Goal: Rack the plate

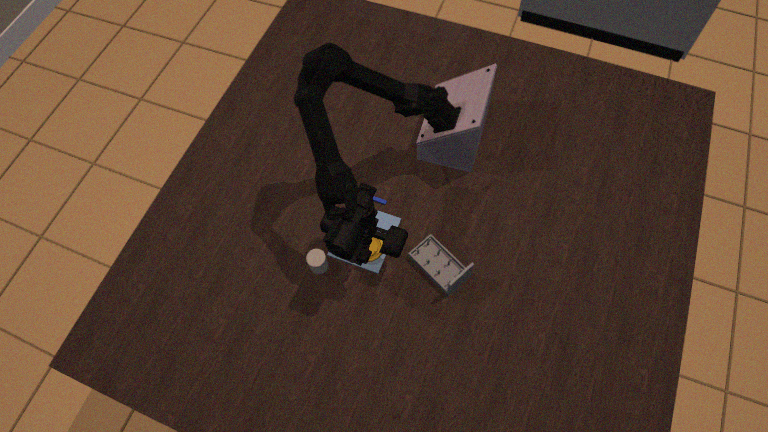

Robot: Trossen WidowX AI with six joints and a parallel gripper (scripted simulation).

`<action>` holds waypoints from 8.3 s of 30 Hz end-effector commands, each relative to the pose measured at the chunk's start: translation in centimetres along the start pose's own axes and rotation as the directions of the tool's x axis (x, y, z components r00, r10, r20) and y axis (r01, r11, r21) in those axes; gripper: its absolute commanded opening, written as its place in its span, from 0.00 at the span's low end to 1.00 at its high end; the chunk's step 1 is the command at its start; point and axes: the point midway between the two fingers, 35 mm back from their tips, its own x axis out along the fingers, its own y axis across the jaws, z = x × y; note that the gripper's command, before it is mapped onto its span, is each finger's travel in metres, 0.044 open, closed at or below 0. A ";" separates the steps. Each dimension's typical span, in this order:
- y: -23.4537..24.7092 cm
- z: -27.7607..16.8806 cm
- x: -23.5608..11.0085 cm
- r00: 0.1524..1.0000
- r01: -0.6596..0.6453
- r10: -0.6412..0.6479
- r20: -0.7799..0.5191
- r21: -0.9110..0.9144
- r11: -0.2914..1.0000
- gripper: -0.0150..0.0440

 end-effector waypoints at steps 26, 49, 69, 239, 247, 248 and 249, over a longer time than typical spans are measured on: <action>0.3 -0.4 2.4 1.000 -0.002 0.002 -0.016 -0.012 1.000 0.86; 1.0 1.3 -6.6 1.000 -0.020 0.020 -0.016 -0.012 1.000 0.25; 1.3 1.5 -14.8 1.000 -0.009 0.009 -0.017 -0.018 1.000 0.25; 8.7 -7.6 -1.1 0.148 0.236 0.886 0.439 -0.886 0.399 0.25; 9.8 -6.9 -1.1 0.153 0.231 0.888 0.433 -0.890 0.394 0.25; 9.9 -6.8 -1.1 0.153 0.232 0.888 0.433 -0.889 0.394 0.25; 10.1 -6.6 -1.0 0.153 0.235 0.887 0.435 -0.888 0.395 0.25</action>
